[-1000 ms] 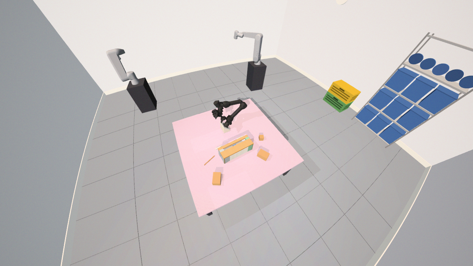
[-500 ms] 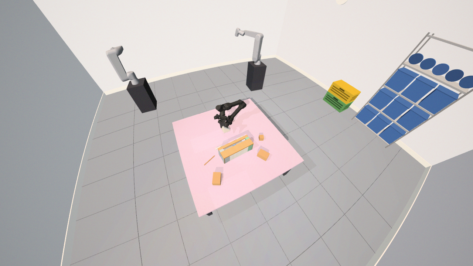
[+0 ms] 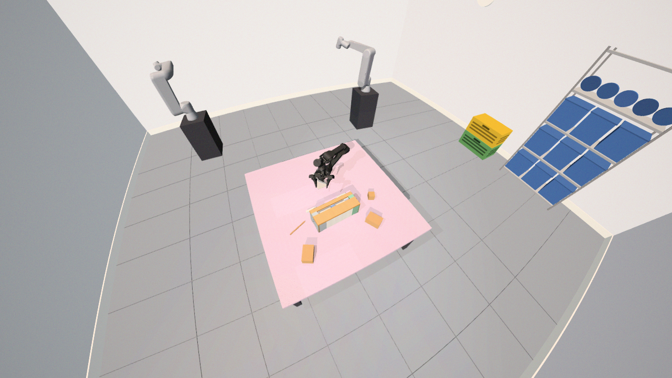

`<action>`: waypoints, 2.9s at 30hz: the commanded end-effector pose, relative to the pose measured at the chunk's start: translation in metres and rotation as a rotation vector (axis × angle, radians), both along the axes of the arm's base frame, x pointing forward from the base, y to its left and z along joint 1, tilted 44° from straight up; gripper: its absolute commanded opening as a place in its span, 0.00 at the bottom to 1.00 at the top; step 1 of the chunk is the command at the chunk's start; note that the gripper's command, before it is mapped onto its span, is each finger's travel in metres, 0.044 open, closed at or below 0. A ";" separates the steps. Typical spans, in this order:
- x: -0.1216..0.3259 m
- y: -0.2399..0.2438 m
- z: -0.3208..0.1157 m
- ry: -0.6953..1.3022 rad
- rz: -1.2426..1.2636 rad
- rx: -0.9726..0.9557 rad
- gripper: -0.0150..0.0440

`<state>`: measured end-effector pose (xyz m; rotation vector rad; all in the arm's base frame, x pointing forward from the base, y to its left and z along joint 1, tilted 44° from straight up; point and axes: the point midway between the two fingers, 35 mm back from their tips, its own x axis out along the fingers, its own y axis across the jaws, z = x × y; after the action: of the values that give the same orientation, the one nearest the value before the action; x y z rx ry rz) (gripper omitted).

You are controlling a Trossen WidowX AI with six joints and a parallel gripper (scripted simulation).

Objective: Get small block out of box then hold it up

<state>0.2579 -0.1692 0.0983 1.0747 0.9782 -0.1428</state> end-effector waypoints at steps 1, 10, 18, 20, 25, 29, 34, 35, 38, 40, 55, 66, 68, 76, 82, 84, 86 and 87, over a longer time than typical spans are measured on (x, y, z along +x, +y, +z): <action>0.031 0.061 -0.006 -0.159 0.934 -0.430 0.93; 0.038 0.097 -0.007 -0.346 1.531 -0.611 0.93; 0.040 0.124 -0.006 -0.584 2.038 -0.717 0.93; 0.040 0.131 -0.005 -0.654 2.166 -0.731 0.93; 0.040 0.138 -0.005 -0.761 2.321 -0.754 0.93; 0.040 0.138 -0.005 -0.761 2.321 -0.754 0.93; 0.040 0.138 -0.005 -0.761 2.321 -0.754 0.93; 0.040 0.138 -0.005 -0.761 2.321 -0.754 0.93; 0.040 0.138 -0.005 -0.761 2.321 -0.754 0.93; 0.040 0.138 -0.005 -0.761 2.321 -0.754 0.93; 0.042 0.153 -0.021 -0.761 2.321 -0.755 0.93; 0.042 0.165 -0.034 -0.761 2.321 -0.756 0.93; 0.042 0.168 -0.036 -0.761 2.321 -0.756 0.93; 0.041 0.177 -0.046 -0.763 2.320 -0.756 0.93; 0.040 0.184 -0.052 -0.764 2.320 -0.755 0.93; 0.039 0.186 -0.055 -0.764 2.320 -0.755 0.93; 0.039 0.189 -0.057 -0.764 2.320 -0.755 0.93; 0.039 0.190 -0.058 -0.765 2.319 -0.755 0.93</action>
<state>0.2978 0.0164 0.0439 -1.0483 0.7704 1.5279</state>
